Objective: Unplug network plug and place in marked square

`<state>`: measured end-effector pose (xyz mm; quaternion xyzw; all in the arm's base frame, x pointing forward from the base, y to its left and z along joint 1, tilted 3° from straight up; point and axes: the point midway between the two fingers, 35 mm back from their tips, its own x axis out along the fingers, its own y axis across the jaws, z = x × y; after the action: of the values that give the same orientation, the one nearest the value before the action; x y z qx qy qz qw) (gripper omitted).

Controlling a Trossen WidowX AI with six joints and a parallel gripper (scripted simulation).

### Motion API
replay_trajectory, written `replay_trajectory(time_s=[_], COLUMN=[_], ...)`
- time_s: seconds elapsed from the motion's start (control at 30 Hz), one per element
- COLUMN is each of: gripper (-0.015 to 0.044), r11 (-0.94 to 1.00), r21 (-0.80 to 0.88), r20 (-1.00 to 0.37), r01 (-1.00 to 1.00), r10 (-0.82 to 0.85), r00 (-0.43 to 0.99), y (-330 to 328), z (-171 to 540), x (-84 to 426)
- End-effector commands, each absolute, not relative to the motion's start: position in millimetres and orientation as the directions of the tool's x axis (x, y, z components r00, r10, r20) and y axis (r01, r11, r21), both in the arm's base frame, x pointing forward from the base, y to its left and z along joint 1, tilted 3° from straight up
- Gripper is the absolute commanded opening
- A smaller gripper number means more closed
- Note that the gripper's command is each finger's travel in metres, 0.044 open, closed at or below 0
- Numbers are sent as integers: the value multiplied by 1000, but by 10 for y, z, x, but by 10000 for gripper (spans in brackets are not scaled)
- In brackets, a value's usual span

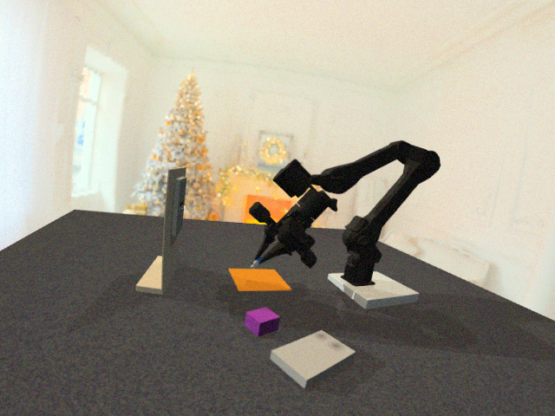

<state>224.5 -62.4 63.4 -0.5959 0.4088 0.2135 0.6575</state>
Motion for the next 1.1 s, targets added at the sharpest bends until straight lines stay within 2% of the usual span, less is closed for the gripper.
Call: replay_trajectory(time_s=[0.0, 1.07], gripper=[0, 0], r11=[197, 197], r21=[-598, -597], r20=[-801, -801], r01=[-777, -777], r10=[-201, -201], r00=[565, 564], y=[-618, -649], z=[541, 376], x=[2229, 2224])
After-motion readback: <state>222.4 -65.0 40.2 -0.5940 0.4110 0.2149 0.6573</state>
